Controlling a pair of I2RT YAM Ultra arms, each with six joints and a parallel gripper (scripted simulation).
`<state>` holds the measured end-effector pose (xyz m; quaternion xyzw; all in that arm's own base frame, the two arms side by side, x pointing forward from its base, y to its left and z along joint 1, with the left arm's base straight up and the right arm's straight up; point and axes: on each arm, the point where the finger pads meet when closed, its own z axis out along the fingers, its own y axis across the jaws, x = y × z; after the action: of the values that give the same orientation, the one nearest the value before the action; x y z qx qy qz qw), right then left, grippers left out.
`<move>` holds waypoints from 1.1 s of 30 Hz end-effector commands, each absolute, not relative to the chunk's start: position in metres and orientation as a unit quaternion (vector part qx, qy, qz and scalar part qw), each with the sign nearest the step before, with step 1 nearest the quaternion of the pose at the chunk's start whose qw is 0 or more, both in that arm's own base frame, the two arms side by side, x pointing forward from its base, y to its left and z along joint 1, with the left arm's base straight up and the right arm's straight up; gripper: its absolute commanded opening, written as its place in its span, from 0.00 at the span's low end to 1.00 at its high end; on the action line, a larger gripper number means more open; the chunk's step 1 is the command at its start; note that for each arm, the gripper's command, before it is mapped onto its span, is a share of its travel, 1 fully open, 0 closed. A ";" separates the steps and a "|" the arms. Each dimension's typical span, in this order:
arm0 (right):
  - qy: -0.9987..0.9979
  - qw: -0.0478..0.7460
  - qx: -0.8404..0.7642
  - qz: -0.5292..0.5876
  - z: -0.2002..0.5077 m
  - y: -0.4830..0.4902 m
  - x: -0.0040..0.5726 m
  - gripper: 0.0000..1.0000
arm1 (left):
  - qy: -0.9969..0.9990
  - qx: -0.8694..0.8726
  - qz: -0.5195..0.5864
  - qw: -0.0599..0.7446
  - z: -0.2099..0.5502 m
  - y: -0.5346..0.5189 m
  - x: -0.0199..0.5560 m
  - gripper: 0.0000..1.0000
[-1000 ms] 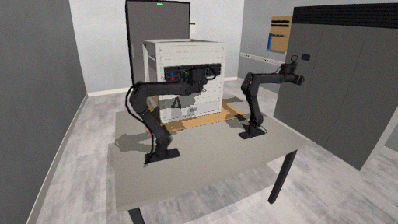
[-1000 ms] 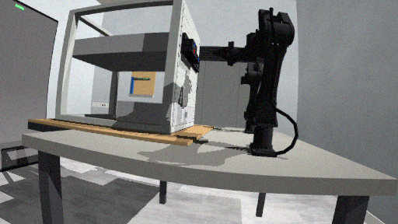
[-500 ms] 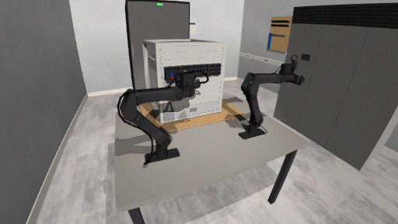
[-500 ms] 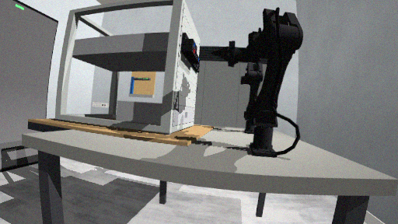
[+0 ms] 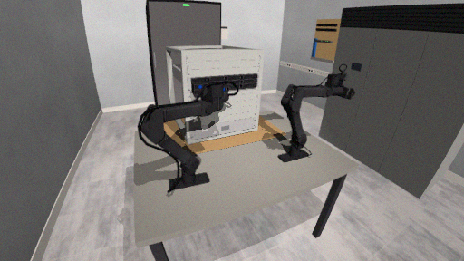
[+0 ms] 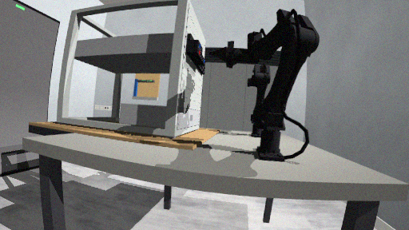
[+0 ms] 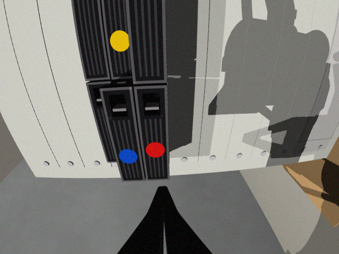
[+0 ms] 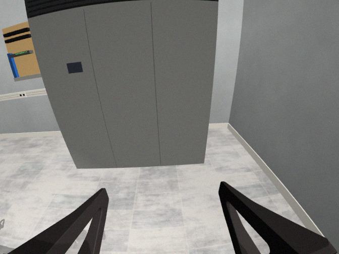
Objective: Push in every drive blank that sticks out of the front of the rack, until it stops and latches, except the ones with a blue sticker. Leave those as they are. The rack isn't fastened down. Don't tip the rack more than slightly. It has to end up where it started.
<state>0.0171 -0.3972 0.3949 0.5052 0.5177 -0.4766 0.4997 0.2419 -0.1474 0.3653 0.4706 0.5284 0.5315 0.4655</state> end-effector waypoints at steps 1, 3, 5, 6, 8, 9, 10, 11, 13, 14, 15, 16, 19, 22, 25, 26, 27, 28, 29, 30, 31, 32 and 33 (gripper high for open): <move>0.507 0.507 0.493 -0.493 0.416 -0.398 0.012 1.00 | 0.523 0.471 0.513 0.492 0.377 -0.158 0.263 0.00; 0.507 0.507 0.493 -0.493 0.416 -0.398 0.012 1.00 | 0.523 0.470 0.514 0.492 0.378 -0.157 0.271 0.00; 0.507 0.507 0.493 -0.493 0.416 -0.398 0.012 1.00 | 0.522 0.470 0.514 0.492 0.378 -0.156 0.276 0.00; 0.507 0.507 0.493 -0.493 0.416 -0.398 0.012 1.00 | 0.522 0.470 0.514 0.492 0.378 -0.156 0.277 0.00; 0.507 0.507 0.493 -0.493 0.416 -0.398 0.012 1.00 | 0.522 0.470 0.514 0.492 0.378 -0.156 0.278 0.00; 0.507 0.507 0.493 -0.493 0.416 -0.398 0.012 1.00 | 0.522 0.470 0.514 0.492 0.378 -0.156 0.278 0.00; 0.507 0.507 0.493 -0.493 0.416 -0.398 0.012 1.00 | 0.522 0.471 0.514 0.491 0.378 -0.154 0.277 0.00; 0.507 0.507 0.493 -0.493 0.416 -0.398 0.012 1.00 | 0.522 0.471 0.514 0.491 0.378 -0.154 0.277 0.00; 0.507 0.507 0.493 -0.493 0.416 -0.398 0.012 1.00 | 0.521 0.472 0.513 0.491 0.378 -0.155 0.276 0.00; 0.507 0.507 0.493 -0.493 0.416 -0.398 0.012 1.00 | 0.521 0.473 0.513 0.492 0.378 -0.155 0.276 0.00; 0.507 0.507 0.493 -0.493 0.416 -0.398 0.012 1.00 | 0.521 0.473 0.513 0.492 0.378 -0.155 0.276 0.00; 0.507 0.507 0.493 -0.493 0.416 -0.398 0.012 1.00 | 0.521 0.473 0.513 0.492 0.378 -0.155 0.276 0.00; 0.507 0.507 0.493 -0.493 0.416 -0.398 0.012 1.00 | 0.521 0.473 0.513 0.492 0.378 -0.155 0.276 0.00; 0.507 0.507 0.493 -0.493 0.416 -0.398 0.012 1.00 | 0.521 0.473 0.513 0.492 0.378 -0.155 0.276 0.00; 0.507 0.507 0.493 -0.493 0.416 -0.398 0.012 1.00 | 0.520 0.474 0.513 0.491 0.377 -0.159 0.277 0.00; 0.507 0.507 0.493 -0.493 0.416 -0.398 0.012 1.00 | 0.520 0.474 0.513 0.491 0.377 -0.159 0.277 0.00; 0.507 0.507 0.493 -0.493 0.416 -0.398 0.012 1.00 | 0.520 0.473 0.512 0.493 0.378 -0.161 0.277 0.00; 0.507 0.507 0.493 -0.493 0.416 -0.398 0.012 1.00 | 0.520 0.473 0.512 0.494 0.379 -0.163 0.277 0.00; 0.507 0.507 0.493 -0.493 0.416 -0.398 0.012 1.00 | 0.520 0.473 0.511 0.494 0.379 -0.166 0.277 0.00; 0.507 0.507 0.493 -0.493 0.416 -0.398 0.012 1.00 | 0.522 0.471 0.513 0.493 0.379 -0.167 0.277 0.00; 0.507 0.507 0.493 -0.493 0.416 -0.398 0.012 1.00 | 0.523 0.470 0.514 0.491 0.380 -0.167 0.279 0.00; 0.507 0.507 0.493 -0.493 0.416 -0.398 0.012 1.00 | 0.523 0.471 0.514 0.491 0.380 -0.167 0.279 0.00; 0.507 0.507 0.493 -0.493 0.416 -0.398 0.012 1.00 | 0.521 0.475 0.515 0.488 0.378 -0.168 0.279 0.00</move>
<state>0.0171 -0.3972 0.3949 0.5052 0.5177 -0.4765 0.4997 0.2789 -0.1638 0.3644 0.4875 0.5157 0.5206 0.4747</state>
